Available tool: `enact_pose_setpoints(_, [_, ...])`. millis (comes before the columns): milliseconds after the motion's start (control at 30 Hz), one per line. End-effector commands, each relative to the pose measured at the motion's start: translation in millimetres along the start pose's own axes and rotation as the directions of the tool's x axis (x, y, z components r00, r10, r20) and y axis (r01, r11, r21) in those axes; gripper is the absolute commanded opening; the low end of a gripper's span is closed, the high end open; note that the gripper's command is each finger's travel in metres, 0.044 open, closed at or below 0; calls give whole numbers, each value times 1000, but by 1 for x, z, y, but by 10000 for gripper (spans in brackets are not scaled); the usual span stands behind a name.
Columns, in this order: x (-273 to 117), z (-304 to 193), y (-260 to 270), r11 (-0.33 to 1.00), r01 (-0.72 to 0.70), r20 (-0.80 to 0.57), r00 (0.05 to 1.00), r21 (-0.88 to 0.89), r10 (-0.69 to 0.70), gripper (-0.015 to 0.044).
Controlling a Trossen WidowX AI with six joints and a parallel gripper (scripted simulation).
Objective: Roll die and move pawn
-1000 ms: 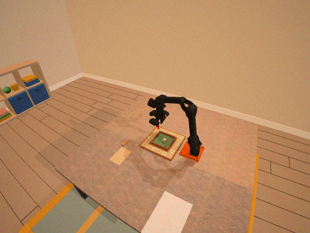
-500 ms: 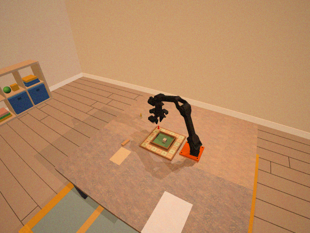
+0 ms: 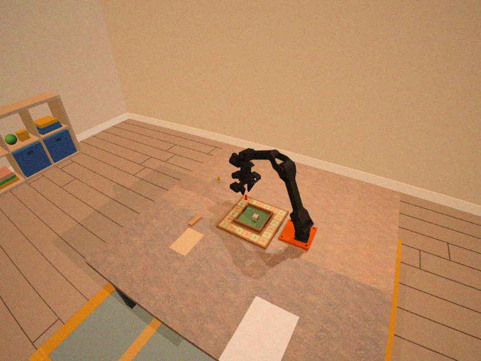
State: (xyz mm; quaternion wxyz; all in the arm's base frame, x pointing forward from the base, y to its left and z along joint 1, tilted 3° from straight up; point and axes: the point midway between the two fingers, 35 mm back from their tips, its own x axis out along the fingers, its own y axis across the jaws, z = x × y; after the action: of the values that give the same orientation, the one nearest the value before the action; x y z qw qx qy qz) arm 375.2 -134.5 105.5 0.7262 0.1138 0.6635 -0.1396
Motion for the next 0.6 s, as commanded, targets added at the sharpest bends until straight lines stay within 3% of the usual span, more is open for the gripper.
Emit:
enact_pose_setpoints(0, [11,-2,1,1000,-3,-15,1000,1,3,200])
enact_pose_setpoints(567, [35,-3,1,1000,-3,-15,1000,1,3,200])
